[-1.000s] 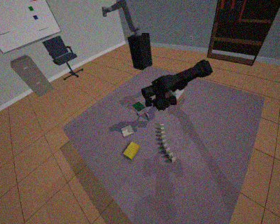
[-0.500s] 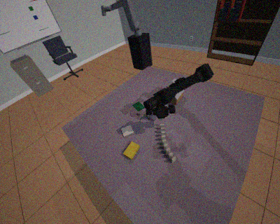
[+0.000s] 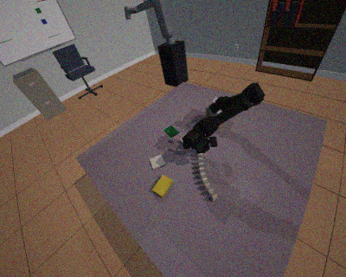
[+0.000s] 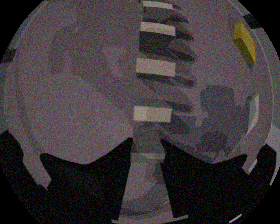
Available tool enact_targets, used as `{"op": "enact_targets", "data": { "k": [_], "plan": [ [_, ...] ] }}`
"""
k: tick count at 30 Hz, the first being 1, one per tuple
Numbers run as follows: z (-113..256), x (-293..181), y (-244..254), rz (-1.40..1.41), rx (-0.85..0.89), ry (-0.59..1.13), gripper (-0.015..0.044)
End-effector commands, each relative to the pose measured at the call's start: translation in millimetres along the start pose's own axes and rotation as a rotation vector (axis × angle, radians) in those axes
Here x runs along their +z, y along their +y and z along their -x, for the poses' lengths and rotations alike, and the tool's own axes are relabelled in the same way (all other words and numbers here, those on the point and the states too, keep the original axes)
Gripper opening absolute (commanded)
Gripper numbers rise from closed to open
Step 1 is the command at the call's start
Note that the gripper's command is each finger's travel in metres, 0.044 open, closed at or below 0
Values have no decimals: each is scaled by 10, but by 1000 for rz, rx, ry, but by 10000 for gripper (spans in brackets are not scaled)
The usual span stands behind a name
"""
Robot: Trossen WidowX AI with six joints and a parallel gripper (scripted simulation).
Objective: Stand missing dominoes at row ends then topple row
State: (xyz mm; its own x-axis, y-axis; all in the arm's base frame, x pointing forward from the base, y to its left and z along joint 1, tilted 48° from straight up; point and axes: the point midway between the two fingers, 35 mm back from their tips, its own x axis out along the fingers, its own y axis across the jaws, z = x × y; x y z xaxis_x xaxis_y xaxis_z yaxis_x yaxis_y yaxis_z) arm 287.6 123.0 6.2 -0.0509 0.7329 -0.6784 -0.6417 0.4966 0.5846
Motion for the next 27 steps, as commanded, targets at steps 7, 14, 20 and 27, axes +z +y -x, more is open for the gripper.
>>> {"op": "enact_targets", "data": {
  "k": [7, 14, 20, 27],
  "plan": [
    [-15, 3, 1, -4, 3, -8, 133],
    [-15, 3, 1, -4, 3, -8, 317],
    [-15, 3, 1, -4, 3, -8, 440],
    [715, 31, -93, -5, -15, 3, 440]
  ]
}}
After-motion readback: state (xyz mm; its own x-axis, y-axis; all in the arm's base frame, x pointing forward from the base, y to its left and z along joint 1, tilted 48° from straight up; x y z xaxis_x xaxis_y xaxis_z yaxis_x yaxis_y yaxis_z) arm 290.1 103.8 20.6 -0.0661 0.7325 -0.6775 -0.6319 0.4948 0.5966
